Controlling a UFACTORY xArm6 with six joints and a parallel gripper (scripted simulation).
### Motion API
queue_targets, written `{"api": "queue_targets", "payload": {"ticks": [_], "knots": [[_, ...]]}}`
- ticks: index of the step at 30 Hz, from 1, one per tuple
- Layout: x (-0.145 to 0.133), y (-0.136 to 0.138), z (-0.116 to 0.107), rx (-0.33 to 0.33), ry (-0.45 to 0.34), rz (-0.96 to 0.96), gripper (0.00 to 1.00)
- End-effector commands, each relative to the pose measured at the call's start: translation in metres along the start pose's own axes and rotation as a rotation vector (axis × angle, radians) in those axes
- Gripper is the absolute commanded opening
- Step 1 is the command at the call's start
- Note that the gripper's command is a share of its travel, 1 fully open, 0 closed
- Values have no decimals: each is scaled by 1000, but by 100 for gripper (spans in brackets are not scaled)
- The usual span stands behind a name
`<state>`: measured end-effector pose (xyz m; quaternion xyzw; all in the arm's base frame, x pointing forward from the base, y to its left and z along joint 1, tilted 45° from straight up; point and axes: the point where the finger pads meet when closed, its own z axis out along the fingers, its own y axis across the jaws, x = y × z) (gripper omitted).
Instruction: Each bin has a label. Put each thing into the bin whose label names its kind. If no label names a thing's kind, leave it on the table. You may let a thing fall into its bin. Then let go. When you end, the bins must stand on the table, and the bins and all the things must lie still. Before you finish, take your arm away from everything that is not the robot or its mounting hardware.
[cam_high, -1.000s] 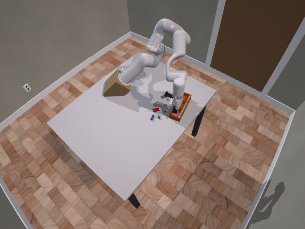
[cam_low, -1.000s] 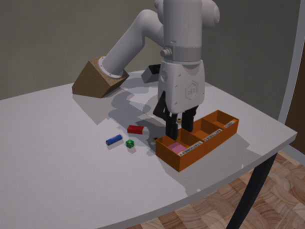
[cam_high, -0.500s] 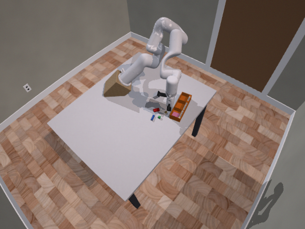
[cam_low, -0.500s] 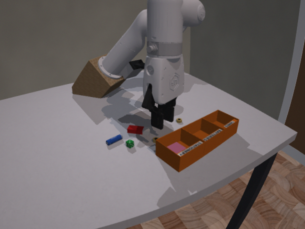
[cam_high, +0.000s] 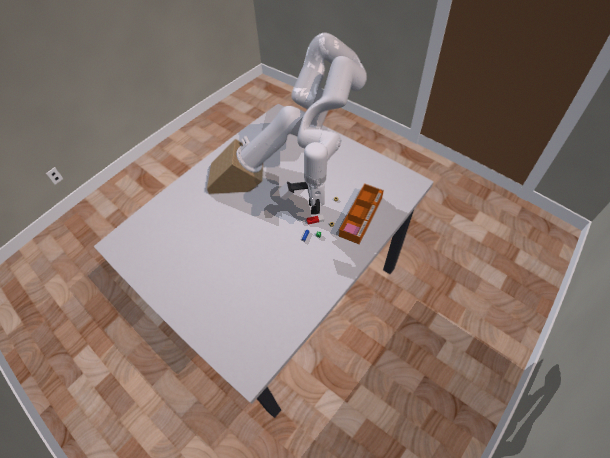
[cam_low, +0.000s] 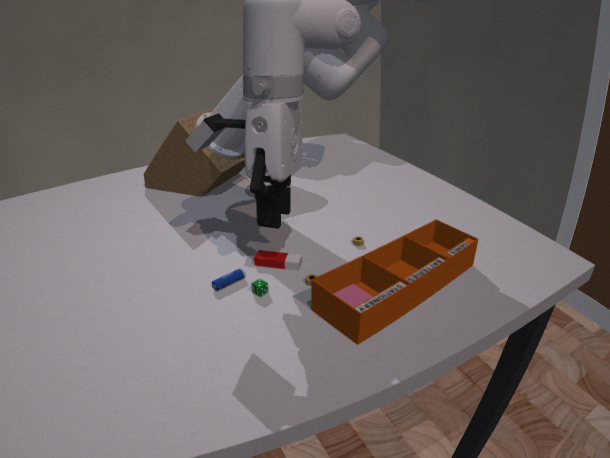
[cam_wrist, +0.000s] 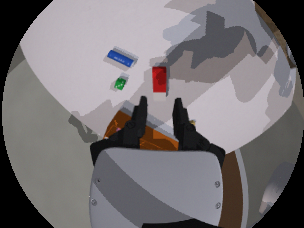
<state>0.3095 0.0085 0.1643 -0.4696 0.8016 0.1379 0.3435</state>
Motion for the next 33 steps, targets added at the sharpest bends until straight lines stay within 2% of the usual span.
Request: {"api": "queue_targets", "payload": {"ticks": [1, 33], "knots": [[6, 4, -5, 5, -30, -53, 38], [-3, -2, -6, 5, -30, -53, 38]]}}
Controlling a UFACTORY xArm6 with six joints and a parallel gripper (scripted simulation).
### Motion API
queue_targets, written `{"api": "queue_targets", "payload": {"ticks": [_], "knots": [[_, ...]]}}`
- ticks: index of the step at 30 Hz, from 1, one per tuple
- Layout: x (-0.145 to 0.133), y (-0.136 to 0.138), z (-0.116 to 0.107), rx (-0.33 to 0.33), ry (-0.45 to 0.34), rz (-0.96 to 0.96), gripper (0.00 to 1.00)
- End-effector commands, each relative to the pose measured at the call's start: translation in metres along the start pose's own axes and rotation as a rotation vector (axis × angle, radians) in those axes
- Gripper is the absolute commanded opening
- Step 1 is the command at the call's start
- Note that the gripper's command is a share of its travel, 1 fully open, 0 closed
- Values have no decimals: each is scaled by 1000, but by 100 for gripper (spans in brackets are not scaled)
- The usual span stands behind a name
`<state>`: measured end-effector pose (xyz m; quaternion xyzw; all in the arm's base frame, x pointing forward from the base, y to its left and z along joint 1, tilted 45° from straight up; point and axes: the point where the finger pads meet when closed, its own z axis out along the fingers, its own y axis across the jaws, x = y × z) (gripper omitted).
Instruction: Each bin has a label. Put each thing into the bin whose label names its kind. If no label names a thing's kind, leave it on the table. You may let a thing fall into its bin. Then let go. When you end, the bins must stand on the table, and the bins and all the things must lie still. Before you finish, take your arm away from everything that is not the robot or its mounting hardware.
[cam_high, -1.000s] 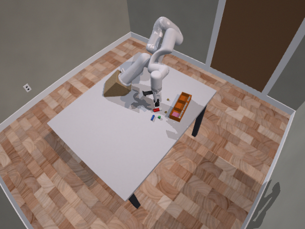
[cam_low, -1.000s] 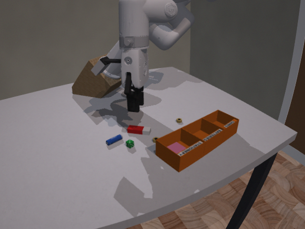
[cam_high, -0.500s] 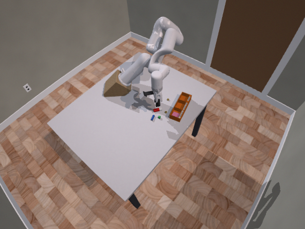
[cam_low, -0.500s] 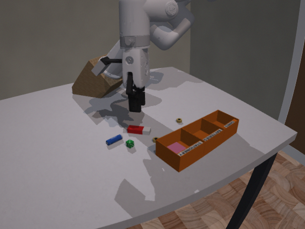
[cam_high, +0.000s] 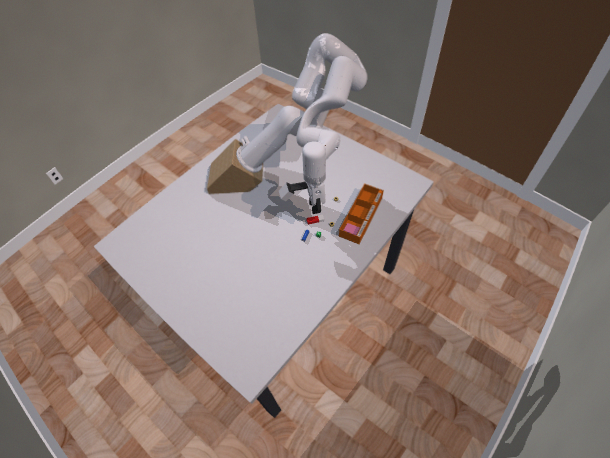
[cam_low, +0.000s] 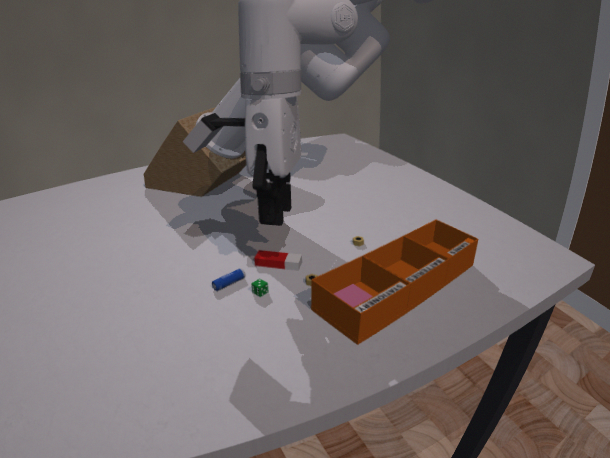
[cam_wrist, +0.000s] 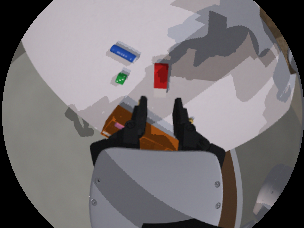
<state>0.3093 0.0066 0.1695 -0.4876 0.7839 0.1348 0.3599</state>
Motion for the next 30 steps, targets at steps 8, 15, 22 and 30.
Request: {"api": "queue_targets", "payload": {"ticks": [8, 15, 22, 30], "knots": [[0, -1, -1, 2, 0, -1, 38], [-1, -1, -1, 2, 0, -1, 38], [-1, -1, 11, 2, 0, -1, 38], [-1, -2, 44, 2, 0, -1, 38]]}}
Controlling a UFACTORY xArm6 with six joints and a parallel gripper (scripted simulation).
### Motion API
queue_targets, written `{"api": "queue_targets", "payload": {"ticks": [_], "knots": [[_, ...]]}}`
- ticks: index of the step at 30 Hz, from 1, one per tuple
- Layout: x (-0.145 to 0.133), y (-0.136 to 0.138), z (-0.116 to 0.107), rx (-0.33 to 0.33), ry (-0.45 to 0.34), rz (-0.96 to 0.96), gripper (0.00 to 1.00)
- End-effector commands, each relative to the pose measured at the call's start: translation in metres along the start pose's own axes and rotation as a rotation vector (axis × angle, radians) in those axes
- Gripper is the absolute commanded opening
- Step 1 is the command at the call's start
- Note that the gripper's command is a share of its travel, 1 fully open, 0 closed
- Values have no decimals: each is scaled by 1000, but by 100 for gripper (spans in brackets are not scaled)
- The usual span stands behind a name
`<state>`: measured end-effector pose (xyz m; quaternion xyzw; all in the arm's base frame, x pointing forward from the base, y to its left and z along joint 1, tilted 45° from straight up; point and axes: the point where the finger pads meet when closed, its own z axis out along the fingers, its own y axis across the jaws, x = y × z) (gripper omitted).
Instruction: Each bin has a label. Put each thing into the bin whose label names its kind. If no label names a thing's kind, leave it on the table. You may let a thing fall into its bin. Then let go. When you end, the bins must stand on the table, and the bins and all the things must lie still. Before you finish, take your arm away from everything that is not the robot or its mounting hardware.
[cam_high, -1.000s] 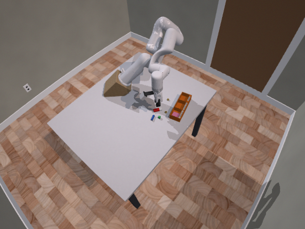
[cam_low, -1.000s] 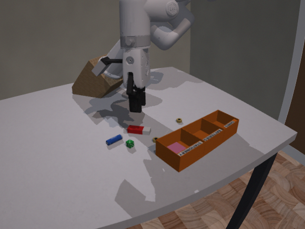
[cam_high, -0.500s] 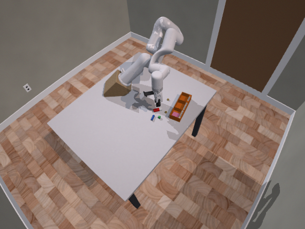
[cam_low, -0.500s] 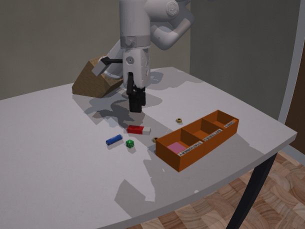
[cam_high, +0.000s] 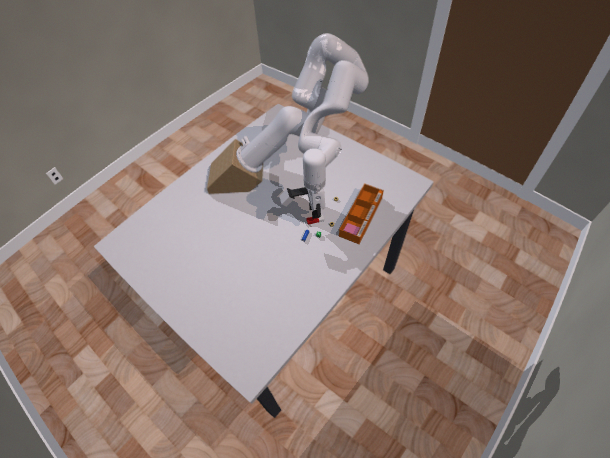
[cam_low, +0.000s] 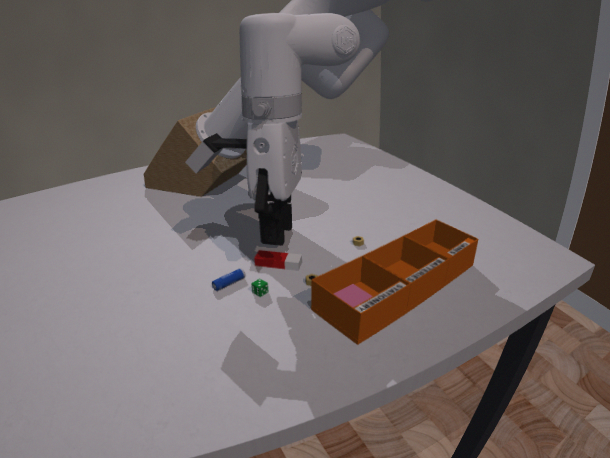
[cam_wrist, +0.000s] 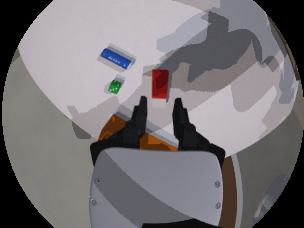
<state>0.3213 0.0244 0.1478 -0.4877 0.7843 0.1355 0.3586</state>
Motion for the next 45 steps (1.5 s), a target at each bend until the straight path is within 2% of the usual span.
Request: {"api": "queue_targets", "payload": {"ticks": [1, 4, 19, 32, 33, 45], "knots": [[-1, -3, 17, 4, -2, -2, 38], [-1, -4, 29, 4, -2, -2, 38], [-1, -3, 42, 4, -2, -2, 38], [-1, -3, 42, 4, -2, -2, 38], [-1, -3, 42, 4, -2, -2, 0], [-1, -3, 42, 4, -2, -2, 0]]}}
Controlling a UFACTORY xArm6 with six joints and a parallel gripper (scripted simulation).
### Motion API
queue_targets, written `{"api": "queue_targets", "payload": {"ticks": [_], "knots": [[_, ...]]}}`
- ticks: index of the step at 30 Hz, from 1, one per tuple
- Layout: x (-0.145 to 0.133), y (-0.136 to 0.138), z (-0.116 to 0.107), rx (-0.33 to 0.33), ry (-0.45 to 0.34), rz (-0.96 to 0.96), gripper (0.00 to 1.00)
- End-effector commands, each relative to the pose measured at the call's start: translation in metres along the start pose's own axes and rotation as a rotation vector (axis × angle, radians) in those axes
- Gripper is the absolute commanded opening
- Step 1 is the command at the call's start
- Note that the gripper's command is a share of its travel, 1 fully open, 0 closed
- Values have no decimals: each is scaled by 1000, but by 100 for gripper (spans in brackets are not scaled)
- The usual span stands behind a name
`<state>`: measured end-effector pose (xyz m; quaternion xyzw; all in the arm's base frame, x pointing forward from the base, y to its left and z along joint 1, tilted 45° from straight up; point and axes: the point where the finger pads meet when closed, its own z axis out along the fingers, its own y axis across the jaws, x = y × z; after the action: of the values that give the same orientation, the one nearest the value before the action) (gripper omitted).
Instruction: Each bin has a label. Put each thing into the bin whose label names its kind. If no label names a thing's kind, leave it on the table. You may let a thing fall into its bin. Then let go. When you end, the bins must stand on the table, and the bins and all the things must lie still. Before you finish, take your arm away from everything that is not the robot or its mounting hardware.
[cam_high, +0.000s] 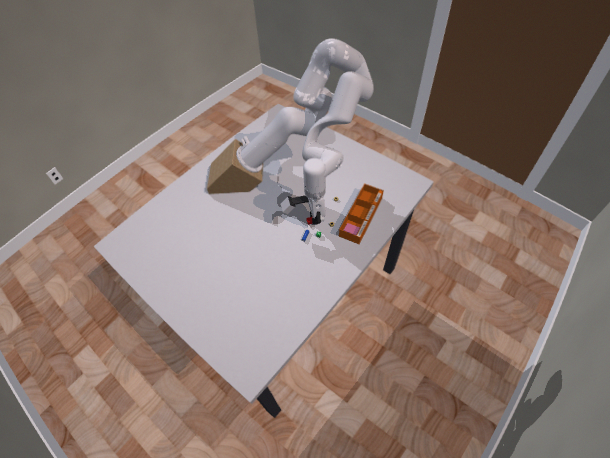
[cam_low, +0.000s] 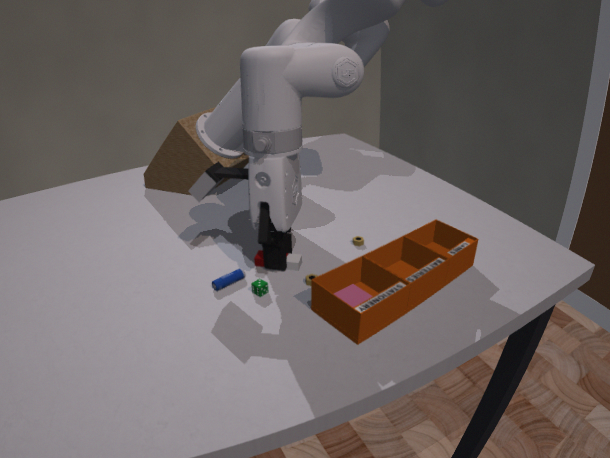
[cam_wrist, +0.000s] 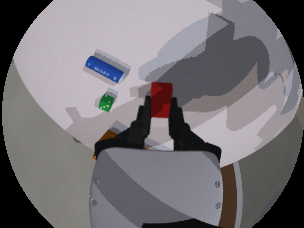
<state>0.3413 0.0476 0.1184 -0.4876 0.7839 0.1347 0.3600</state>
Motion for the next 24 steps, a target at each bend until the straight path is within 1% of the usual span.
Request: {"api": "queue_targets", "payload": {"ticks": [1, 19, 24], "knots": [[0, -1, 0, 2, 0, -1, 0], [0, -1, 0, 2, 0, -1, 0], [0, -1, -17, 2, 0, -1, 0]]}}
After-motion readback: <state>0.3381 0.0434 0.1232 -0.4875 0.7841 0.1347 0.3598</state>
